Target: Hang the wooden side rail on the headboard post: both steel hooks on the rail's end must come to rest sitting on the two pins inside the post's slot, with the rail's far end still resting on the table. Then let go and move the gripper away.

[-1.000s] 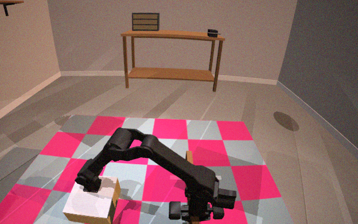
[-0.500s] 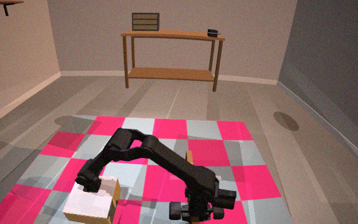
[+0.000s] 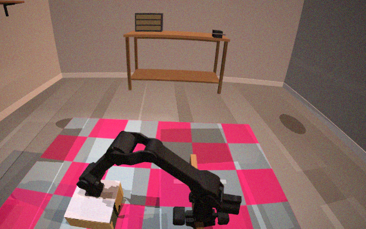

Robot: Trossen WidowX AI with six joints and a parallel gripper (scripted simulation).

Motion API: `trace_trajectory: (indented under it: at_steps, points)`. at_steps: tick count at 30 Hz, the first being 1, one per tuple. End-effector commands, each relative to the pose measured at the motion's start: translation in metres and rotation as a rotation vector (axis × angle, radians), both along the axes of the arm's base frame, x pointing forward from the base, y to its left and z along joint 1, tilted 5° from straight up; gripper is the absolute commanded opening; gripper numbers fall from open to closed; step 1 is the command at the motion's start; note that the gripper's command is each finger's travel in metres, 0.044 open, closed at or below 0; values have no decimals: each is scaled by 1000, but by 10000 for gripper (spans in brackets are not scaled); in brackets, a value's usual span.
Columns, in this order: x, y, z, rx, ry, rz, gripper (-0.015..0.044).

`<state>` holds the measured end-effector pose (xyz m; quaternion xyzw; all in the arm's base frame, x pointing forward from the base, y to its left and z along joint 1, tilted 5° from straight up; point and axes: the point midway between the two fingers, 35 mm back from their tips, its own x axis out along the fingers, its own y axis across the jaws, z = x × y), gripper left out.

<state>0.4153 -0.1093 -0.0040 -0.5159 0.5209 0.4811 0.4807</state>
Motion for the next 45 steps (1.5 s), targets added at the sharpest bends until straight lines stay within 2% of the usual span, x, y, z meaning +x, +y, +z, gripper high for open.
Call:
trace_trajectory:
  at_steps: [1, 42, 45]
  points:
    - [1, -1, 0, -5, -6, -2, 0]
    - [1, -1, -7, -5, -6, -2, 0]
    - [-1, 0, -6, 0, 2, 0, 79]
